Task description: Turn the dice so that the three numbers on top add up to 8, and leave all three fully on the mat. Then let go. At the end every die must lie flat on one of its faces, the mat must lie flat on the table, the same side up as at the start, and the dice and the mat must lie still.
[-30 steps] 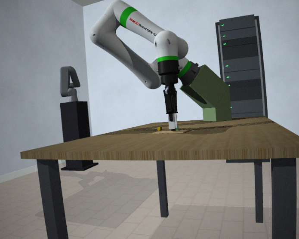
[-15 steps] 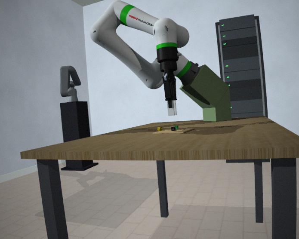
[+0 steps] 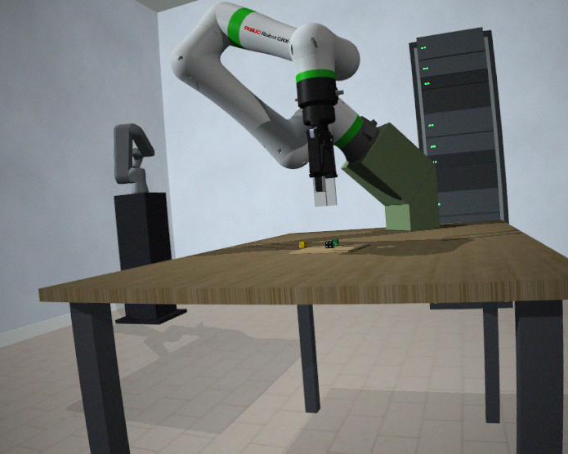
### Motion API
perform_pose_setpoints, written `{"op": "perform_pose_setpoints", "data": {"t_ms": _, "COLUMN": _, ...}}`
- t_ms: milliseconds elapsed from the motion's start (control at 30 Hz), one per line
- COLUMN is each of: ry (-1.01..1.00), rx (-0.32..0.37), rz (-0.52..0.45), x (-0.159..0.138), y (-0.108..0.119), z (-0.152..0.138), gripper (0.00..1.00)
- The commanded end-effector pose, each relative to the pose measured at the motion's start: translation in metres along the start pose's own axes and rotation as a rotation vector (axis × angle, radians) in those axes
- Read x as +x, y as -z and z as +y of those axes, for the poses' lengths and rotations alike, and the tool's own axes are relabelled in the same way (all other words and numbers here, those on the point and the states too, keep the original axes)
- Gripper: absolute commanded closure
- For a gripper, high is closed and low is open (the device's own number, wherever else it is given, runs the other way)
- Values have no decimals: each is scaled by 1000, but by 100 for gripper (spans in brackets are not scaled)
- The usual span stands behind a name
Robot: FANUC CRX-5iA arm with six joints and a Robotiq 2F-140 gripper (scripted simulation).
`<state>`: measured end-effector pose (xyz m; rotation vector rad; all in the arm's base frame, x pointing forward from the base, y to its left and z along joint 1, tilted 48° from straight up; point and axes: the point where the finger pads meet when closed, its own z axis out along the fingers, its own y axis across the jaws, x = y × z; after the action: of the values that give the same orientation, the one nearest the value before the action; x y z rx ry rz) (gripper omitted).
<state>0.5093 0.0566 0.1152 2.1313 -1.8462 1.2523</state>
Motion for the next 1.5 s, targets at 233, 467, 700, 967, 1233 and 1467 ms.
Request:
{"op": "perform_pose_setpoints", "data": {"t_ms": 233, "ry": 0, "rx": 0, "rz": 0, "x": 0, "y": 0, "z": 0, "gripper": 0}}
{"op": "perform_pose_setpoints", "data": {"t_ms": 467, "ry": -3, "rx": 0, "rz": 0, "x": 1, "y": 0, "z": 1, "gripper": 0}}
{"op": "perform_pose_setpoints", "data": {"t_ms": 700, "ry": -179, "rx": 0, "rz": 0, "x": 59, "y": -12, "z": 46, "gripper": 0}}
{"op": "perform_pose_setpoints", "data": {"t_ms": 967, "ry": -297, "rx": 1, "rz": 1, "x": 90, "y": -20, "z": 81, "gripper": 81}}
{"op": "perform_pose_setpoints", "data": {"t_ms": 1233, "ry": -297, "rx": 1, "rz": 1, "x": 90, "y": -20, "z": 81, "gripper": 81}}
{"op": "perform_pose_setpoints", "data": {"t_ms": 1467, "ry": -297, "rx": 1, "rz": 1, "x": 90, "y": -20, "z": 81, "gripper": 81}}
